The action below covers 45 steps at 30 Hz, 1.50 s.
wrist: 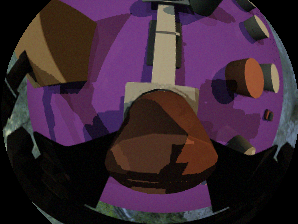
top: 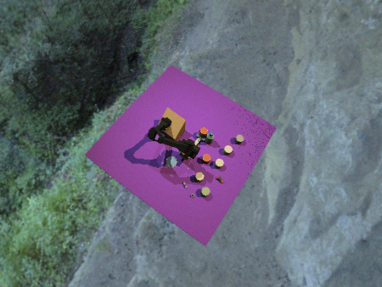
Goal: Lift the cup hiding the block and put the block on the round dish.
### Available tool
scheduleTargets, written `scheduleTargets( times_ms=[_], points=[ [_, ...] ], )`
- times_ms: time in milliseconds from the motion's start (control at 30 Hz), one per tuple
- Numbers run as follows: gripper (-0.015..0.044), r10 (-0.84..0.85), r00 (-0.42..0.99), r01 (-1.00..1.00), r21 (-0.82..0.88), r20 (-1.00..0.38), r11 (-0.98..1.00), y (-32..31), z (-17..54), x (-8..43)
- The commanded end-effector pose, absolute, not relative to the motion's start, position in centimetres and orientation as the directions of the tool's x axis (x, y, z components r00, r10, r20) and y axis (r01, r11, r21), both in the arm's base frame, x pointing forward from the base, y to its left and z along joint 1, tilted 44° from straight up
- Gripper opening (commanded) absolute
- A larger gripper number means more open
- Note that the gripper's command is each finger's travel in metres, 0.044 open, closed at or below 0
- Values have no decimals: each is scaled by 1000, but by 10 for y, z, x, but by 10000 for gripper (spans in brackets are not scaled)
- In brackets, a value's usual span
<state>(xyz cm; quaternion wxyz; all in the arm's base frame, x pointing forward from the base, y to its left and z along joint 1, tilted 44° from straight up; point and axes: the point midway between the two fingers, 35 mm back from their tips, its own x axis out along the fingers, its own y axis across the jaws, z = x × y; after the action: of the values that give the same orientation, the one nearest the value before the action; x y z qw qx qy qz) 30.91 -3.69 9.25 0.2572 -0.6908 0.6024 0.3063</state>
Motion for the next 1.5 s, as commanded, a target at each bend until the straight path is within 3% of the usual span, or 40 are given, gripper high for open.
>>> scheduleTargets(
  times_ms=[0,1467],
  points=[
    [0,-672,108,-990,-14,-733,-143,-31,102,313],
    [0,-676,107,-990,-13,-729,-142,4,144,301]
  ],
)
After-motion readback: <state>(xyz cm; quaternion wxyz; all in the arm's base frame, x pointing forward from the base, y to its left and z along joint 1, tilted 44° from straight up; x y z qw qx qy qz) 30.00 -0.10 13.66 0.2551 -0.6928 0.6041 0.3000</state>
